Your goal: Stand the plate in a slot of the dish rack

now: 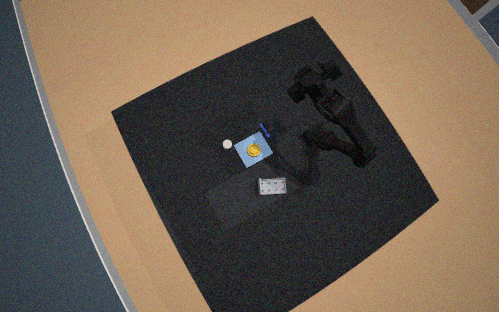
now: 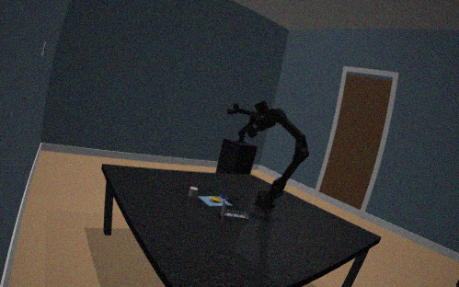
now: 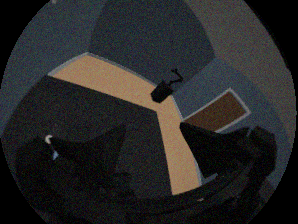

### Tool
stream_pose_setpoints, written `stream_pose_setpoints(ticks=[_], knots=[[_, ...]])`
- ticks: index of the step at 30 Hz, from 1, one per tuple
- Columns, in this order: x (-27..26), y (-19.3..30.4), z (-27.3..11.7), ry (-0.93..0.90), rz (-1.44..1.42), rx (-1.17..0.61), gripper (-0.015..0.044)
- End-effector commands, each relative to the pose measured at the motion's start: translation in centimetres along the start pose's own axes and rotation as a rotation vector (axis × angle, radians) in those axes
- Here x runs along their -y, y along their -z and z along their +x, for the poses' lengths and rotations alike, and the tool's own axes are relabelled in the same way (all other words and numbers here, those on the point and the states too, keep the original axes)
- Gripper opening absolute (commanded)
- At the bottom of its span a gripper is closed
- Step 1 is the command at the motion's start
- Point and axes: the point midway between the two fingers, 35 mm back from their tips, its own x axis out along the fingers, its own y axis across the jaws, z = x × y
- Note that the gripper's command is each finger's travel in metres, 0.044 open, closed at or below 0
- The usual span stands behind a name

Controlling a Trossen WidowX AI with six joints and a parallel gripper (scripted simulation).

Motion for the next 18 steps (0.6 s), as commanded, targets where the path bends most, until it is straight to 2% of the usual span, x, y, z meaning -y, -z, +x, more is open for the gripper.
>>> stream_pose_setpoints(ticks=[1, 18], knots=[[-3.1, -0.4, 0.1, -0.094, -0.115, -0.017, 0.04], [-15.3, 0.8, -0.3, -0.467, -0.536, -0.112, 0.04]])
